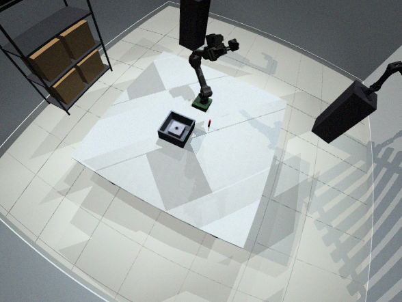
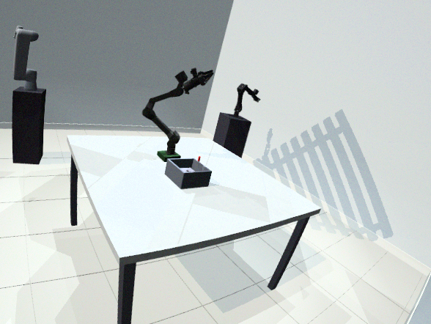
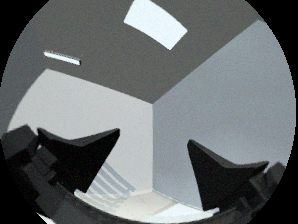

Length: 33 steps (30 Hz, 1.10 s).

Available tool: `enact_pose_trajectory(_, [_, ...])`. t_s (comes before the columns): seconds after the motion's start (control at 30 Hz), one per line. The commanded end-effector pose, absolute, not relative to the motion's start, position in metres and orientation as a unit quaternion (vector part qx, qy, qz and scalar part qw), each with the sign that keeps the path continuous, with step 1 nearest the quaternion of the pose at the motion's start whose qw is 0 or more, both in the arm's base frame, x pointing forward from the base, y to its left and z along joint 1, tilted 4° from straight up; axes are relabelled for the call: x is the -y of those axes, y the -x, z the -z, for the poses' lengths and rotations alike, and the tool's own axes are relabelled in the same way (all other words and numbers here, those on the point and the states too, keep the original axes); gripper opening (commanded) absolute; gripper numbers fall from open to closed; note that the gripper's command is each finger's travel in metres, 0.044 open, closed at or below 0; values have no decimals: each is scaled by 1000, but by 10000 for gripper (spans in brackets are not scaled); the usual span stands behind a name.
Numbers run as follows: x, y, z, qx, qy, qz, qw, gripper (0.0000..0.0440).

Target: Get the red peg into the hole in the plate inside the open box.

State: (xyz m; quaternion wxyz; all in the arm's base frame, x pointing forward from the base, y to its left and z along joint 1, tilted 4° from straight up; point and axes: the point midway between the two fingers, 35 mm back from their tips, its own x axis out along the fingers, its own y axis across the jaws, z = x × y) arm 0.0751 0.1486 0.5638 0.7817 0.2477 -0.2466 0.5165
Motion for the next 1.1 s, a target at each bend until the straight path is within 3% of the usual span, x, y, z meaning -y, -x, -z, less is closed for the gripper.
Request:
enact_pose_trajectory(0.0, [-168,-99,-533,176,-241,-503,811,440])
enact_pose_trajectory(0.57, [-193,-173,-406,-92,-243,-392,883,440])
enact_pose_trajectory(1.07, [-179,-201,-296,-306,-263,-240,883,440])
